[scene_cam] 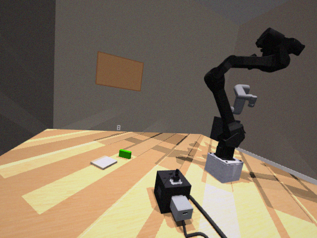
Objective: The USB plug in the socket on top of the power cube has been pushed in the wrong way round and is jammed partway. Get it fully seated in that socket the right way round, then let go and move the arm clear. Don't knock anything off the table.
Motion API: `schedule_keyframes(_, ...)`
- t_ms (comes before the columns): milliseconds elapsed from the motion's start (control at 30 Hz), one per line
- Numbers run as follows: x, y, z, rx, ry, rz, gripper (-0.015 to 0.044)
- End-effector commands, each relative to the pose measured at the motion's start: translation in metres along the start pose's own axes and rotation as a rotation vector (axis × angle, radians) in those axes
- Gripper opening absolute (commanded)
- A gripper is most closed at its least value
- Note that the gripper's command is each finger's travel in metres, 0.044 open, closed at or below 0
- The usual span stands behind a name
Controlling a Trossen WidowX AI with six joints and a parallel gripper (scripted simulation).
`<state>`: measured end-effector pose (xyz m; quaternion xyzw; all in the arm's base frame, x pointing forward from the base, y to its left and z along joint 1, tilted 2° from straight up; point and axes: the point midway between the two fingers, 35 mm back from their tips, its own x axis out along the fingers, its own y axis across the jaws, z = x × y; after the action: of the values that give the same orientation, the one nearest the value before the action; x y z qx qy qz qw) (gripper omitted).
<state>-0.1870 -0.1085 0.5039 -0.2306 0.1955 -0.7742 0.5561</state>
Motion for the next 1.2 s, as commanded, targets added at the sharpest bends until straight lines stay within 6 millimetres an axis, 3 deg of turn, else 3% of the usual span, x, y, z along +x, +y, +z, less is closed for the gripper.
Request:
schedule_keyframes(0, -0.001, -0.001, -0.001, 0.001, 0.001, -0.006, 0.0426)
schedule_keyframes(133, -0.018, -0.034, -0.015, 0.028, 0.031, -0.152, 0.0440)
schedule_keyframes(233, -0.056, -0.078, -0.036, 0.057, 0.084, -0.378, 0.0440)
schedule_keyframes(333, -0.109, -0.116, -0.058, 0.077, 0.156, -0.619, 0.0440)
schedule_keyframes(433, -0.169, -0.141, -0.080, 0.094, 0.243, -0.843, 0.0440)
schedule_keyframes(600, -0.282, -0.151, -0.108, 0.153, 0.388, -1.211, 0.0440)
schedule_keyframes(700, -0.350, -0.139, -0.118, 0.179, 0.495, -1.411, 0.0440)
schedule_keyframes(833, -0.434, -0.103, -0.122, 0.215, 0.643, -1.662, 0.0440)
schedule_keyframes(967, -0.489, -0.064, -0.114, 0.244, 0.728, -1.850, 0.0440)
schedule_keyframes(1067, -0.542, -0.012, -0.112, 0.317, 0.866, -2.021, 0.0440)
schedule_keyframes(1167, -0.577, 0.040, -0.109, 0.402, 0.985, -2.152, 0.0440)
